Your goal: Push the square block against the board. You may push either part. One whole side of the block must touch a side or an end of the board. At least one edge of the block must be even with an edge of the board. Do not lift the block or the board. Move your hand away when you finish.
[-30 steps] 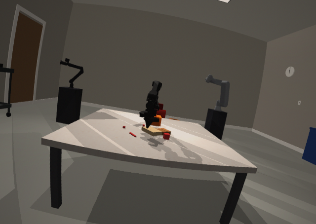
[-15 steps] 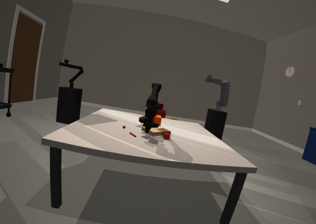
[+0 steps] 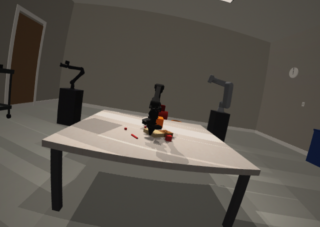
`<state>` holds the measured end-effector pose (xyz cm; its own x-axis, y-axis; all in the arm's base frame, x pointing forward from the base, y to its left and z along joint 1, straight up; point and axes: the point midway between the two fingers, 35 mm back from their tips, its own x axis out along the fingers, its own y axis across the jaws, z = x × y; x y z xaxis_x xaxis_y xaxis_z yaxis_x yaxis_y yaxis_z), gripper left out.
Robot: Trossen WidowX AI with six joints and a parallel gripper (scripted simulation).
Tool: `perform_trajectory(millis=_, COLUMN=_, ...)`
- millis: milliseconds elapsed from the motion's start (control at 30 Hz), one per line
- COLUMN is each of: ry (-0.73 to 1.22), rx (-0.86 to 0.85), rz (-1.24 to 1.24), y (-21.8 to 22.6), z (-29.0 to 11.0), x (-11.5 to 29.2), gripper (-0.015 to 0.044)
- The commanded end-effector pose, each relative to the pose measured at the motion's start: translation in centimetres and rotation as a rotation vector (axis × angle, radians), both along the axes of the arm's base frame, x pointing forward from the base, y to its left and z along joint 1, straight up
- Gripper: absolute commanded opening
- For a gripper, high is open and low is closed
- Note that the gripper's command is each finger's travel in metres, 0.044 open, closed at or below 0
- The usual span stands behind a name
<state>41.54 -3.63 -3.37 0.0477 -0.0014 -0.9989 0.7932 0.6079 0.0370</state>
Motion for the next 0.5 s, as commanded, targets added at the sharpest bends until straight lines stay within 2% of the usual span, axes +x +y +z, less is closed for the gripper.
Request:
perform_trajectory(millis=0, ry=0.007, rx=0.004, rz=-0.001, y=0.2, z=-0.2, x=-0.2, gripper=0.0000)
perform_trajectory(millis=467, ry=0.006, rx=0.003, rz=-0.001, y=-1.5, z=-0.1, x=1.2, gripper=0.0000)
